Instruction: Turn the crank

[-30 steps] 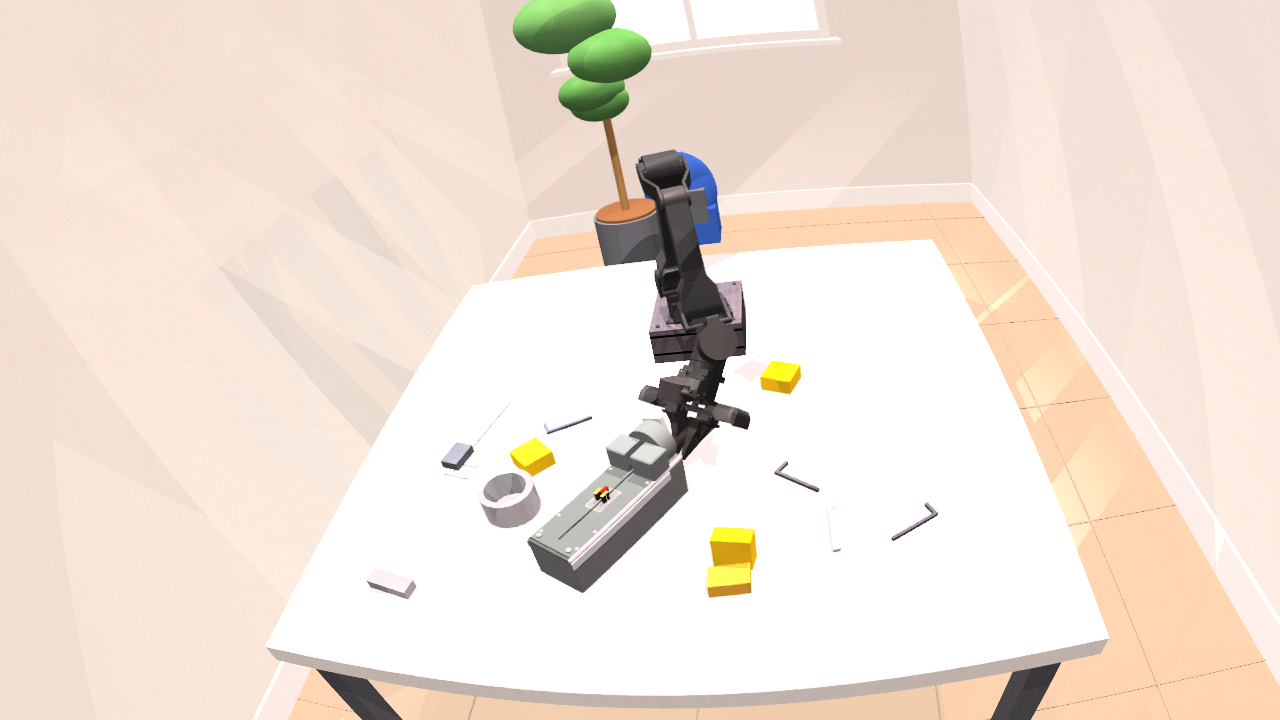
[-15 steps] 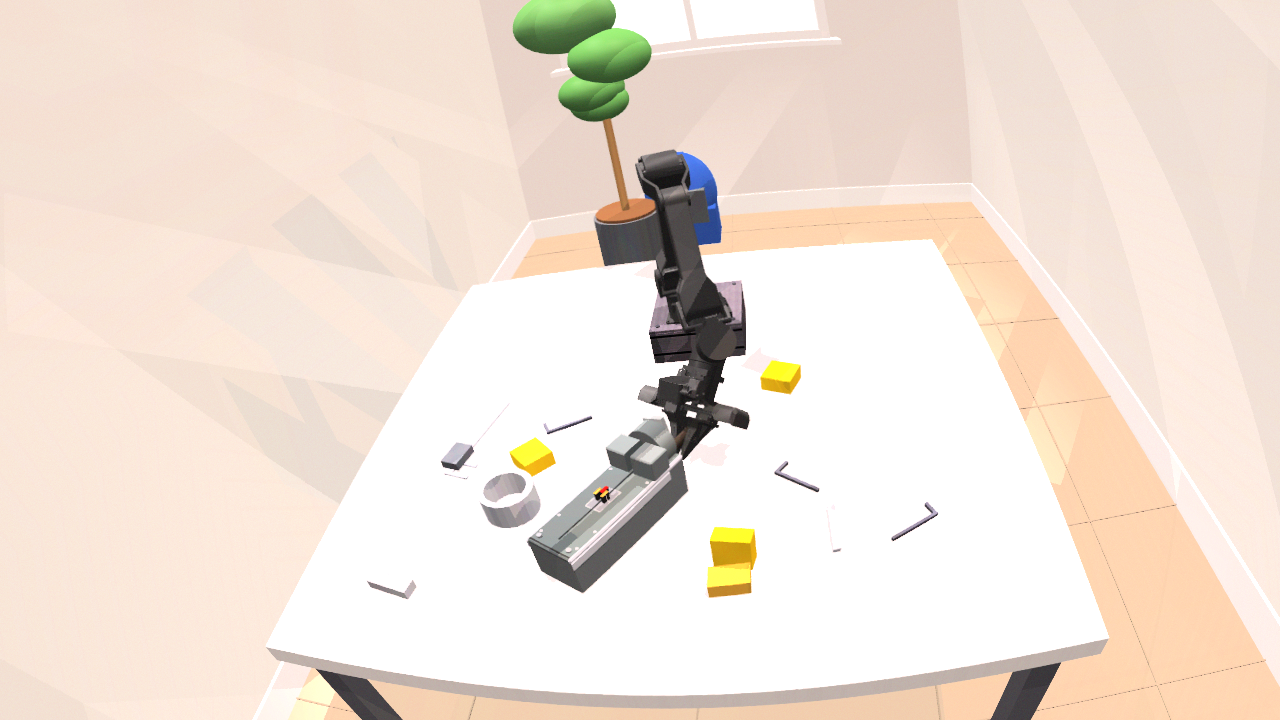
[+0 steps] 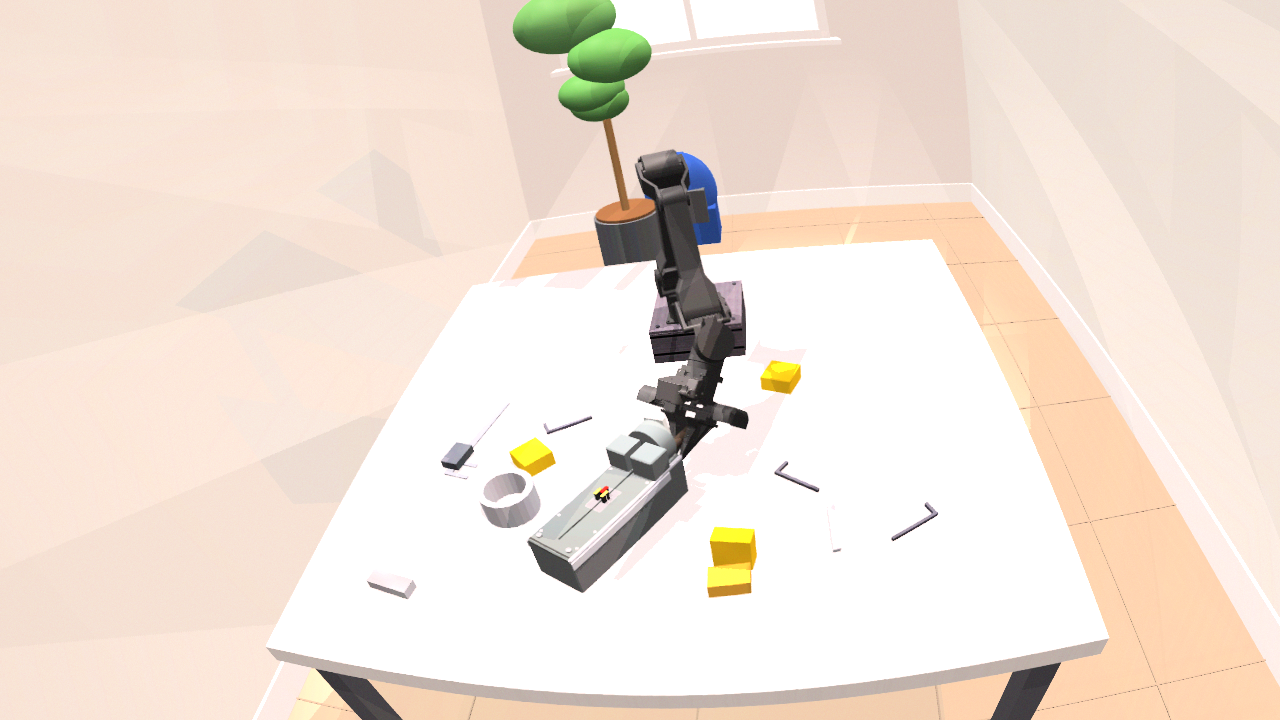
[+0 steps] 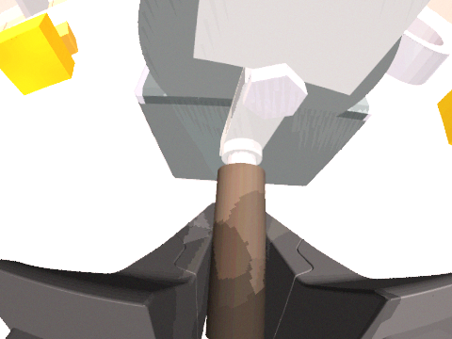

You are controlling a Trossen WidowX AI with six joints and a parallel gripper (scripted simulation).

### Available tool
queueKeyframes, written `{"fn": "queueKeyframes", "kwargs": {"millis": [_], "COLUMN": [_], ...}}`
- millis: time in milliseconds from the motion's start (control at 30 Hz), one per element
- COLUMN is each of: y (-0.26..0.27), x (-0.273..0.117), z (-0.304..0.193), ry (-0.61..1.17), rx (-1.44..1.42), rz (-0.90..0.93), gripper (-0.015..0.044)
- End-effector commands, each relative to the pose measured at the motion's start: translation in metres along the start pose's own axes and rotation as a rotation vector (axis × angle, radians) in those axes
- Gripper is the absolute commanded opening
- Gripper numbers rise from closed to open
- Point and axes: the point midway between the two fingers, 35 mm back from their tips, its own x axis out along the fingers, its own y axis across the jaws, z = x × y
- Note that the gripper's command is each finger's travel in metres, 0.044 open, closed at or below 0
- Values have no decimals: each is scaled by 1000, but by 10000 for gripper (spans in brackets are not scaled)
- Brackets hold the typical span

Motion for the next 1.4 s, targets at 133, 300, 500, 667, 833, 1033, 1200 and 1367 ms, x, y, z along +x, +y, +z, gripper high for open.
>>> {"fn": "queueKeyframes", "kwargs": {"millis": [133,300,500,667,833,1033,1200,1367], "y": [-10,-12,-14,-17,-19,-23,-27,-31], "x": [1,0,0,-1,-2,-4,-7,-11], "z": [-1,-1,0,1,2,4,6,10], "ry": [2,2,2,2,2,2,2,2], "rx": [-1,-1,-1,-2,-2,-2,-2,-3], "rz": [-26,-26,-26,-26,-26,-26,-27,-27], "gripper": [0,0,0,0,0,0,0,0]}}
